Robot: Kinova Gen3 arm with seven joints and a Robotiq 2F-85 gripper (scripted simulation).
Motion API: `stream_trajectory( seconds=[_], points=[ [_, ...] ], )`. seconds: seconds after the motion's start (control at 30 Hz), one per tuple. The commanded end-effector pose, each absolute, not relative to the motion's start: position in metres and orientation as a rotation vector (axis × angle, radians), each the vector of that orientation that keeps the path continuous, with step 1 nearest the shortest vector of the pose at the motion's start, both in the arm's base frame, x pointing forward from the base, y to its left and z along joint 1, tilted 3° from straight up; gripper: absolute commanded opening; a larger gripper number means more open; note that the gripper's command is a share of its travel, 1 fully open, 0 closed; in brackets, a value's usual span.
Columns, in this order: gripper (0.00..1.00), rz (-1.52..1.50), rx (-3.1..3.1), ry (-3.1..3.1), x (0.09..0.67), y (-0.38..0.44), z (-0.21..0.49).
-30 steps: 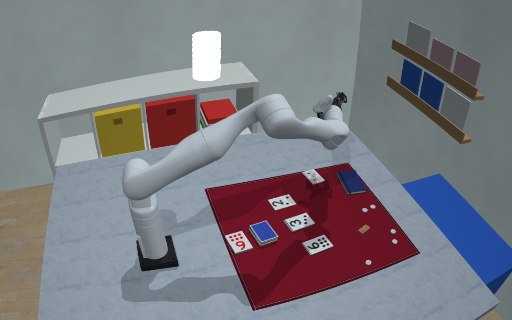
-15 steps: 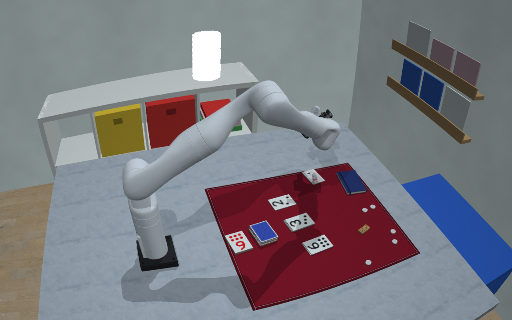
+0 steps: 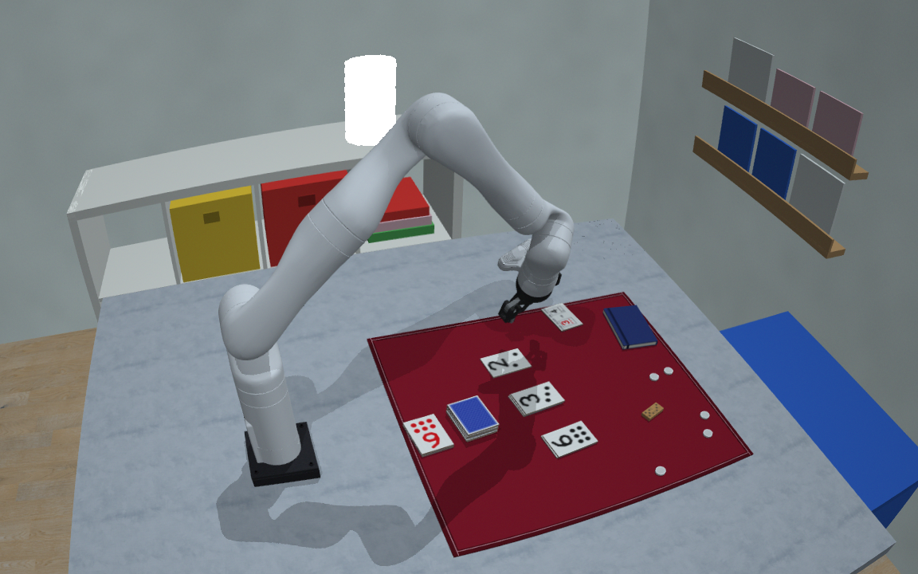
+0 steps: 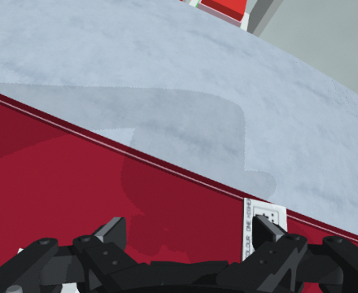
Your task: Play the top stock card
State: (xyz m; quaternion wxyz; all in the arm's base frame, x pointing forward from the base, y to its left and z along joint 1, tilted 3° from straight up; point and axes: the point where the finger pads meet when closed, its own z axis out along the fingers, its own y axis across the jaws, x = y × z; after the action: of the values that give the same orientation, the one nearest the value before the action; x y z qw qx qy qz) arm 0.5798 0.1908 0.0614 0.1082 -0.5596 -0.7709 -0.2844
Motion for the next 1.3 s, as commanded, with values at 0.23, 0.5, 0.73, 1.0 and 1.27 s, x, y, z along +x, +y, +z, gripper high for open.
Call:
stream_trajectory(
  seconds=[0.23, 0.5, 0.73, 1.0, 1.27],
  points=[
    [1.0, -0.351, -1.895, -2.342, 0.466, 0.062, 0.064],
    [1.0, -0.161, -2.012, -2.319, 0.413, 0.006, 0.071],
    [1.0, -0.065, -2.073, -2.295, 0.381, -0.021, 0.076],
    [1.0, -0.053, -2.081, -2.291, 0.377, -0.025, 0.077],
    [1.0, -0.052, -2.077, -2.295, 0.377, -0.025, 0.077]
  ],
)
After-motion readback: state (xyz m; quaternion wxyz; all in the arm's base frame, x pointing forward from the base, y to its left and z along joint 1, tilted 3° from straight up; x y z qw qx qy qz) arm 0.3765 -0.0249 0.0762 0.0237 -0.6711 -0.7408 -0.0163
